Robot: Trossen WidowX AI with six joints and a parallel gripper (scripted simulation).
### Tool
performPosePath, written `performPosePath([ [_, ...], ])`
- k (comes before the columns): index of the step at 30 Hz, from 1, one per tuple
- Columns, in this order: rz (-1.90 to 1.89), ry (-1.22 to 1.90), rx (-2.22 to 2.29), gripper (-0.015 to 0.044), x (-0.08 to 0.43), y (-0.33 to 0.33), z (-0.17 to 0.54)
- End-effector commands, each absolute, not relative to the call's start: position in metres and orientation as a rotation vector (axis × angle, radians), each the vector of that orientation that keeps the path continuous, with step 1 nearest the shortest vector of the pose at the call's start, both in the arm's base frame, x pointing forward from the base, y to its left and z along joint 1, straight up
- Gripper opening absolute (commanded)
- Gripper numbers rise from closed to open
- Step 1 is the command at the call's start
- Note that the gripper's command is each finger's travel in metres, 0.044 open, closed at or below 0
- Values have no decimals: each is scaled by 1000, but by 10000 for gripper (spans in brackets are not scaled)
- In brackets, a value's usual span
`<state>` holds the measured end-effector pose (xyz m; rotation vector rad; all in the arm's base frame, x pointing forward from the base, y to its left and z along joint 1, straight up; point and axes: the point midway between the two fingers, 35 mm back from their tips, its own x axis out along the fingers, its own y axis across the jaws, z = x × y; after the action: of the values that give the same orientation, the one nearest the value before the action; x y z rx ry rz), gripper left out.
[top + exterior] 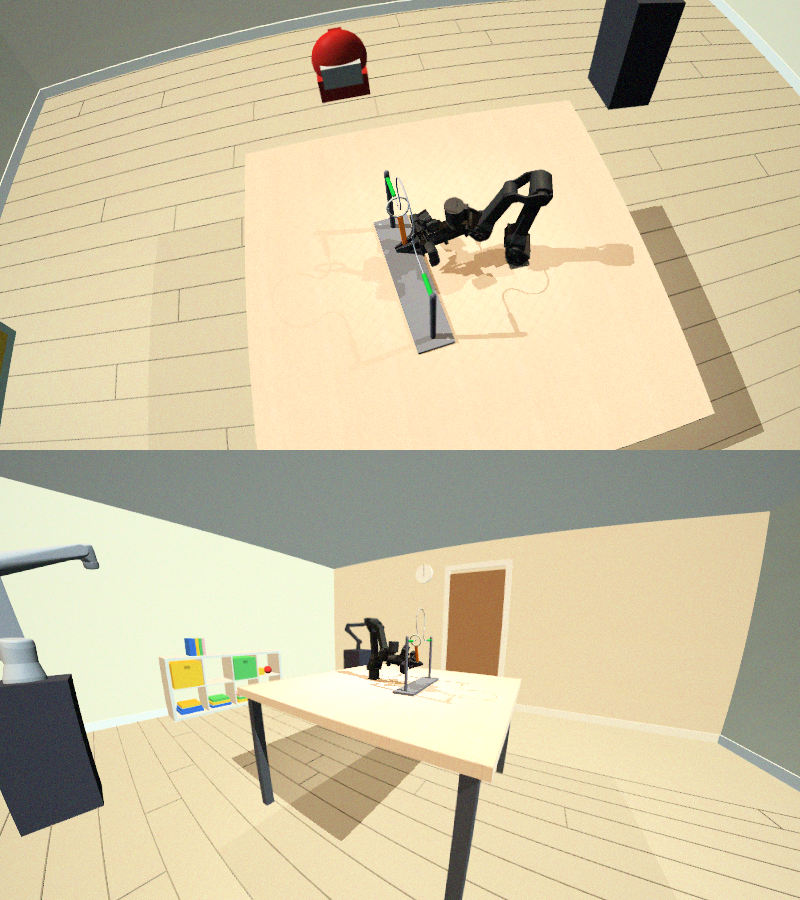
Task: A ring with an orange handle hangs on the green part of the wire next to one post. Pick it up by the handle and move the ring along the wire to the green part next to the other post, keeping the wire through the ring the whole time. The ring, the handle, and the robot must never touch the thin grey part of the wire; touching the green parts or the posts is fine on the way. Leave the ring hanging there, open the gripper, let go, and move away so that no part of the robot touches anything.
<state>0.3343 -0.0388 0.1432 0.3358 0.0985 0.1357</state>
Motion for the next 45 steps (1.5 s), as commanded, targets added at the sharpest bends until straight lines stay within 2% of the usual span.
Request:
performPosePath([
  [1, 136, 101, 413, -150, 332, -27, 148],
  [26, 244, 342, 821, -150, 295, 26, 197],
  [45, 435, 578, 1136, -150, 260, 41, 253],
])
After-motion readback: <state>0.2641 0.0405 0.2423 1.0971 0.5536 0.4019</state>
